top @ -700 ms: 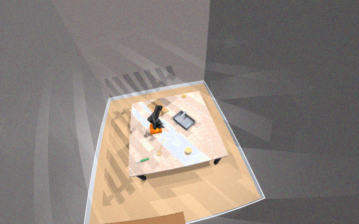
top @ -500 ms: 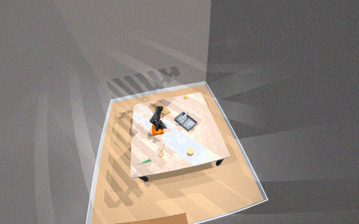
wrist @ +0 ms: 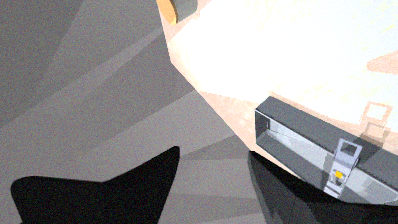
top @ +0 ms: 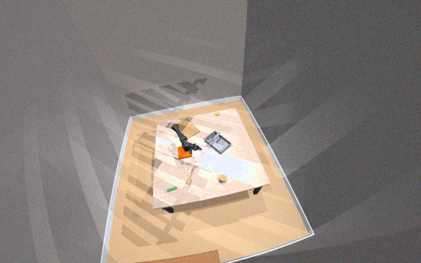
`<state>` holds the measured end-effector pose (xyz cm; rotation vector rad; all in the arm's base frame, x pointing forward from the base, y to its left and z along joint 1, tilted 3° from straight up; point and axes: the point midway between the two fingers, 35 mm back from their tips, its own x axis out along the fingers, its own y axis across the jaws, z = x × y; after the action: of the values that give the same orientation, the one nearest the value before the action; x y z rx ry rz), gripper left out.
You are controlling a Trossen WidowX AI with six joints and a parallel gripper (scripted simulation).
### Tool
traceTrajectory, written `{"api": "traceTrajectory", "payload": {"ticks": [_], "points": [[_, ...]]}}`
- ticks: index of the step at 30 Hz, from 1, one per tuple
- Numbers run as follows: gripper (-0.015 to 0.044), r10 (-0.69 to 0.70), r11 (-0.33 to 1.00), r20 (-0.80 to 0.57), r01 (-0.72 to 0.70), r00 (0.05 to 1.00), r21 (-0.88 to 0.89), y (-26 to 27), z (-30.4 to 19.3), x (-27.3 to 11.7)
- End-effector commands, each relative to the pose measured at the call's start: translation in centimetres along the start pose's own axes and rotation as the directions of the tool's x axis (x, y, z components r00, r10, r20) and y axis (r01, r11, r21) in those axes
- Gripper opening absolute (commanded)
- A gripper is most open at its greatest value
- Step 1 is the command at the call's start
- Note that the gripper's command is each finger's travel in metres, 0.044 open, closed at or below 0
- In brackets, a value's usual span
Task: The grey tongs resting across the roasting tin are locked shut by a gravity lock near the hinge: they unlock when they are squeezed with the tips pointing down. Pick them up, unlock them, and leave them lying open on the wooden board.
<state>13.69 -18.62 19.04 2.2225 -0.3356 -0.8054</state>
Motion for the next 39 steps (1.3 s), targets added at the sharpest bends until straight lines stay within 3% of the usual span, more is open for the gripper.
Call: {"api": "traceTrajectory", "payload": {"ticks": [1,10,17,23,30,39], "points": [[0.0260,-0.137,0.988,0.028,0.135,0.990,0.080,-0.7,-1.0,2.4],[0.0260,-0.416,0.907,0.141,0.398,0.898,0.137,-4.7,-4.8,7.8],[0.0260,-0.511,0.857,0.294,0.505,0.808,0.101,-9.2,-8.7,10.9],[0.0260,-0.494,0.842,0.420,0.540,0.761,0.010,-14.0,-12.5,12.5],[0.0260,-0.358,0.857,0.527,0.496,0.771,-0.143,-20.5,-17.1,12.7],[0.0260,-0.341,0.858,0.532,0.487,0.775,-0.160,-21.3,-17.3,12.0]]}}
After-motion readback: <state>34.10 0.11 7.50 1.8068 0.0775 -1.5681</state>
